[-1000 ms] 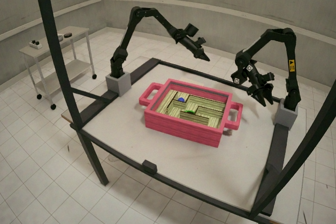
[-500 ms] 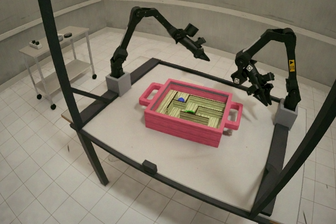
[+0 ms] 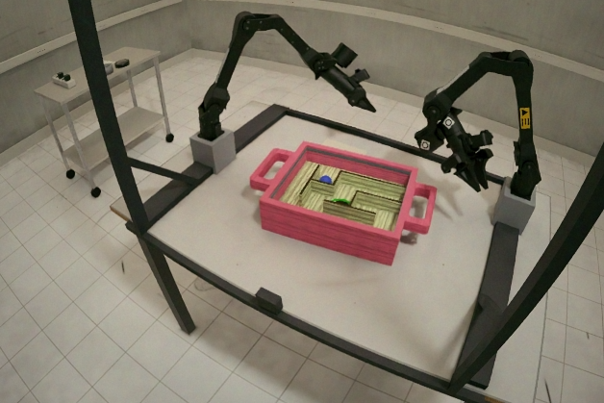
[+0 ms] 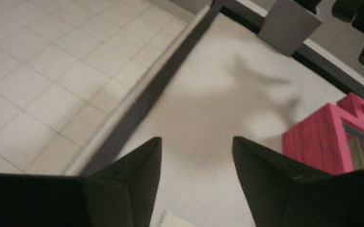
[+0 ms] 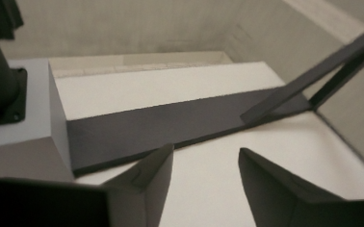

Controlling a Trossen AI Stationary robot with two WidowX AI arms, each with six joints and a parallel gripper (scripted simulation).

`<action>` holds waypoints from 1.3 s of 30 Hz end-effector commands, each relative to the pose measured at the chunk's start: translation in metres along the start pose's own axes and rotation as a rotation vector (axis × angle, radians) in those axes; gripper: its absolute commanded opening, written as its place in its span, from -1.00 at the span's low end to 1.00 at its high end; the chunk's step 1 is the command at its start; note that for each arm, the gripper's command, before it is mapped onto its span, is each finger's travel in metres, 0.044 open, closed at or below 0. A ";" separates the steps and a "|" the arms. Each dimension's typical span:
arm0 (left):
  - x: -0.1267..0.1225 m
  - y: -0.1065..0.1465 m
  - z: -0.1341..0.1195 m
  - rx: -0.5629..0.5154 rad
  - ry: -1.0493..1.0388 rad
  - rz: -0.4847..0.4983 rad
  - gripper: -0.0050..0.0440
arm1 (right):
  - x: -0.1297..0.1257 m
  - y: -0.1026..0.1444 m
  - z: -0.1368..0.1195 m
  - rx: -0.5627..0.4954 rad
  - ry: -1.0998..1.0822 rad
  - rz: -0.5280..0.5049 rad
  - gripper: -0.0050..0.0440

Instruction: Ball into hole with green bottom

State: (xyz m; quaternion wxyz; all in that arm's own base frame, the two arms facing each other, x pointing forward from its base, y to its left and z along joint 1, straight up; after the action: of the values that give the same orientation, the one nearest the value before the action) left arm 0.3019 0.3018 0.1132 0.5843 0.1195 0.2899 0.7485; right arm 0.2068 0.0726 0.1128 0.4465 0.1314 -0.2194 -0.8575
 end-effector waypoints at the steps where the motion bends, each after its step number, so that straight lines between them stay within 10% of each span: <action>1: -0.015 0.008 0.013 -0.007 0.025 -0.011 -0.05 | -0.001 0.000 0.003 0.041 -0.113 0.005 -0.05; 39: -0.104 0.019 -0.009 0.286 0.455 -0.065 -0.05 | -0.015 -0.003 0.002 0.273 -1.281 -0.166 -0.05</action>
State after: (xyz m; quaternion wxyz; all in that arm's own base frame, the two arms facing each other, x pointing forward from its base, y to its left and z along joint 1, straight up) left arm 0.3128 0.2063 0.1228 0.5101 0.0287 0.5152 0.6881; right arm 0.2133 0.0847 0.1096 0.1767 -0.3096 -0.5205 -0.7759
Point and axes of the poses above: on each arm, the point midway between the two fingers, 35 mm back from their tips, its own y axis back along the fingers, its own x axis across the jaws, z = x × y, the point moved 9 cm from there along y, back along the fingers, and after that the axes turned 13 degrees about -y, right-handed, at the moved point
